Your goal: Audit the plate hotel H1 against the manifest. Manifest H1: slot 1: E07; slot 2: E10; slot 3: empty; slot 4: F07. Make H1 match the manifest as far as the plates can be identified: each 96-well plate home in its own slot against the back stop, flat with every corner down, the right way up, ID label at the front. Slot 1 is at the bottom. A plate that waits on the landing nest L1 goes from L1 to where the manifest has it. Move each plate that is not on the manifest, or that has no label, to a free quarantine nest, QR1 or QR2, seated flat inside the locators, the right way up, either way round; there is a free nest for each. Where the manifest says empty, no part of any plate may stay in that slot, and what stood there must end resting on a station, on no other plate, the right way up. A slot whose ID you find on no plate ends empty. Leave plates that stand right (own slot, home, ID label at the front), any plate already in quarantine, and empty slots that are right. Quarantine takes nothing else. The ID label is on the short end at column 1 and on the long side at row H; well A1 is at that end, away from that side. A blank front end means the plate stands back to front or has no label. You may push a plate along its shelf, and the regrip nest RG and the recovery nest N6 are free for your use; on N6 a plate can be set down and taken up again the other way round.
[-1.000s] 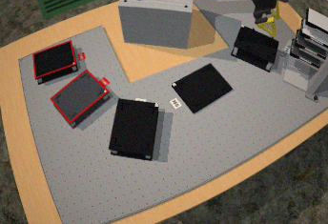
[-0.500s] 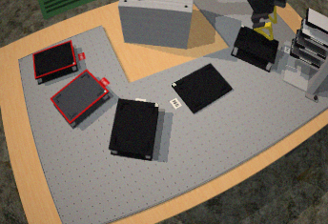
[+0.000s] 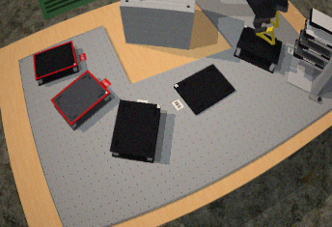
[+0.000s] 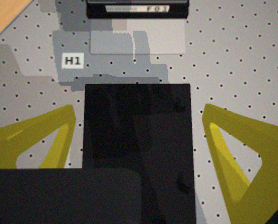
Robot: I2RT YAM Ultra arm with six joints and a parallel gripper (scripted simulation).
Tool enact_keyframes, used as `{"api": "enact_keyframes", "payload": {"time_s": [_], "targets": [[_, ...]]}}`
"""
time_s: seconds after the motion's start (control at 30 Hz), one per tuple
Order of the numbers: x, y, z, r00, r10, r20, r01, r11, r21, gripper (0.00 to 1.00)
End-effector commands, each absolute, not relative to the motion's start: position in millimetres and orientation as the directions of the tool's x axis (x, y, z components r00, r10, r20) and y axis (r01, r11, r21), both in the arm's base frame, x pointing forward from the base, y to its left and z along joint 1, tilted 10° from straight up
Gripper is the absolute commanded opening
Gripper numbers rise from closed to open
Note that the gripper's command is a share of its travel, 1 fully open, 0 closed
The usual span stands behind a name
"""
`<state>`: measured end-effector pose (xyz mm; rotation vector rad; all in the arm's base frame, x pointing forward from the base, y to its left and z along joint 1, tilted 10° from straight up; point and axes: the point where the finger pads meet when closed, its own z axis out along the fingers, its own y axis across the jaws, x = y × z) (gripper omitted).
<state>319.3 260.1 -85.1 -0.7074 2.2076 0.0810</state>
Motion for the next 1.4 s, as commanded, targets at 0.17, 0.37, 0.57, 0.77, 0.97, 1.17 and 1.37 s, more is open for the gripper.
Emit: {"api": "enact_keyframes", "payload": {"time_s": [0.17,0.37,0.57,0.77,0.97,1.17,1.37], "targets": [[341.1,275.4,-73.2,-0.482,-0.425,-0.766,-0.508,0.848,-0.151,1.00],[343.8,278.4,-75.1,-0.489,-0.438,-0.754,-0.513,0.844,-0.157,1.00],[349.4,282.7,-82.0,-0.495,-0.447,-0.745,-0.518,0.840,-0.159,1.00],[351.7,282.0,-83.6,-0.500,-0.445,-0.744,-0.513,0.843,-0.160,1.00],[351.7,282.0,-83.6,-0.500,-0.445,-0.744,-0.513,0.843,-0.160,1.00],[351.7,282.0,-83.6,-0.500,-0.445,-0.744,-0.513,0.843,-0.160,1.00],[351.7,282.0,-83.6,-0.500,-0.445,-0.744,-0.513,0.843,-0.160,1.00]]}}
